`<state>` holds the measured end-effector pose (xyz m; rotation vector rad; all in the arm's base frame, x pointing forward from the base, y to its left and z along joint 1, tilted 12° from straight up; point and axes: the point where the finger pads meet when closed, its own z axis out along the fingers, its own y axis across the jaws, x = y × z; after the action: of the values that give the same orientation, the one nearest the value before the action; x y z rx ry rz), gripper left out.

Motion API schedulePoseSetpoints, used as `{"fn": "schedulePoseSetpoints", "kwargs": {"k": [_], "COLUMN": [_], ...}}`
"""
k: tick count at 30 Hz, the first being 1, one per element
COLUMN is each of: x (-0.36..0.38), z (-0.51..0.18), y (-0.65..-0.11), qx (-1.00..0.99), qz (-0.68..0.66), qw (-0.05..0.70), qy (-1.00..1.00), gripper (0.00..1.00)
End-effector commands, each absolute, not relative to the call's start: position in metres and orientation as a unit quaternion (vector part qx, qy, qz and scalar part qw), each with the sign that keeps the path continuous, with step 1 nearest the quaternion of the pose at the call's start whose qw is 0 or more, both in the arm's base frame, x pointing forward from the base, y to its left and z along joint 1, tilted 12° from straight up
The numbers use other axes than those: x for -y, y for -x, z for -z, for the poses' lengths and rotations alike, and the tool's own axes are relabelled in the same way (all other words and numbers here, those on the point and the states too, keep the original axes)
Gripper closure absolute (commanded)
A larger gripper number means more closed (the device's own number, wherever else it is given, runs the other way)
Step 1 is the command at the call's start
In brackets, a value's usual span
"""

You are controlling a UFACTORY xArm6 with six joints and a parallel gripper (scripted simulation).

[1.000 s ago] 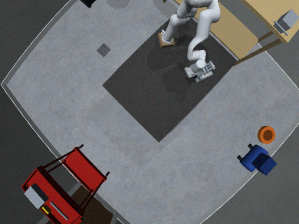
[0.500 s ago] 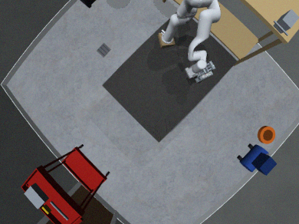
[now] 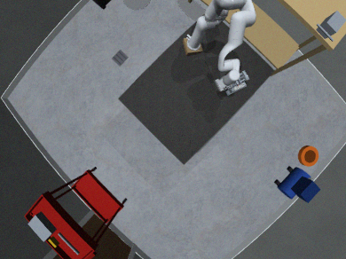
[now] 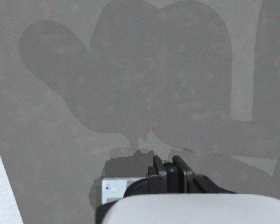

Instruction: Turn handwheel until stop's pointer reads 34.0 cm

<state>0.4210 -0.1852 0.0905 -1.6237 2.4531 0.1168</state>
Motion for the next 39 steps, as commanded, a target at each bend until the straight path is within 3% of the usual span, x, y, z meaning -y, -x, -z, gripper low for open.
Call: {"fn": "schedulePoseSetpoints", "kwargs": {"k": [1, 39], "x": [0.1872, 0.1894], "z": [-0.0931, -0.0940], "y": [-0.4246, -0.4293], "qx": [-0.829, -0.829], "qz": [-0.037, -0.037], "qw": [0.100, 0.100], "qy": [0.549, 0.549], "gripper": [0.94, 0.94]}}
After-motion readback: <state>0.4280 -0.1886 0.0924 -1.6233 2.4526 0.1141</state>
